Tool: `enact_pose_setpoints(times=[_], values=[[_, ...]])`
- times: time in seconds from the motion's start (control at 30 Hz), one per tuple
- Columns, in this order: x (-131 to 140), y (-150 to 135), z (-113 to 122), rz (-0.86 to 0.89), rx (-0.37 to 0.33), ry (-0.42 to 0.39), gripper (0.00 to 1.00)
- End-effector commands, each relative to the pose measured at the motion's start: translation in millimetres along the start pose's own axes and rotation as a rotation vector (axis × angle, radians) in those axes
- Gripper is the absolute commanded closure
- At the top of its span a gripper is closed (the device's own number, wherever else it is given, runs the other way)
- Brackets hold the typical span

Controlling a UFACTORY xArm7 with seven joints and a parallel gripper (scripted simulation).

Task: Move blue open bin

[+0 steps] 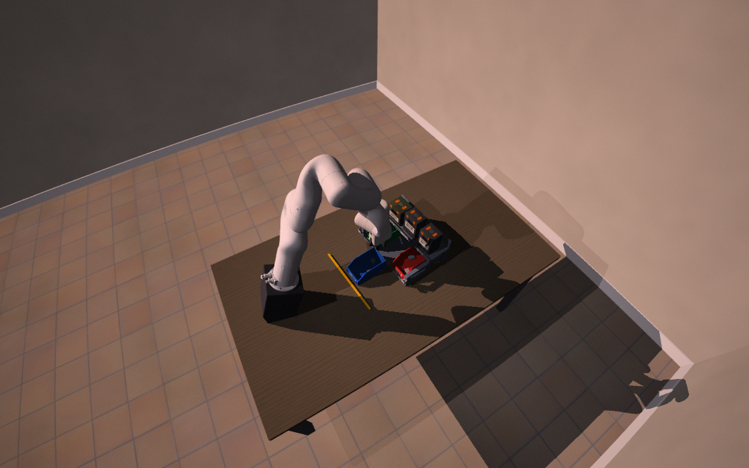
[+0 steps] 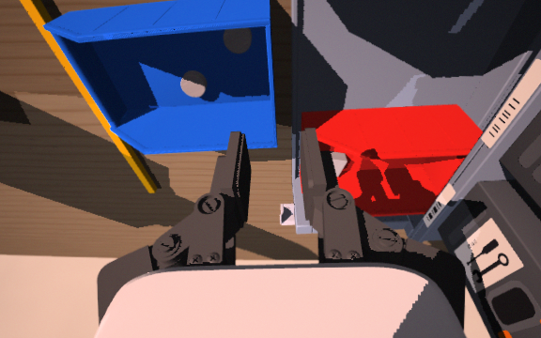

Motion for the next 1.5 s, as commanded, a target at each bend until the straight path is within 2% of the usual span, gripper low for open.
enact_pose_setpoints(times=[0.0, 0.27, 0.43, 1.47], values=[[2.0, 1.3, 5.1, 0.0, -0.006, 0.012, 0.67], [2.0, 1.3, 5.1, 0.0, -0.006, 0.012, 0.67], [1.8, 1.4, -4.8, 0.0, -0.006, 0.012, 0.67], [1.7, 1.2, -10.9, 0.0, -0.005, 0.012, 0.67]])
Point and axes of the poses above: the point where the finger pads meet when closed, its own z axis back along the fingers, its own y axis across the jaws, x = y × z, the point moved 10 cm from there along z, back along the fingers, and after that the axes turned 5 degrees about z, right-handed, at the moved point
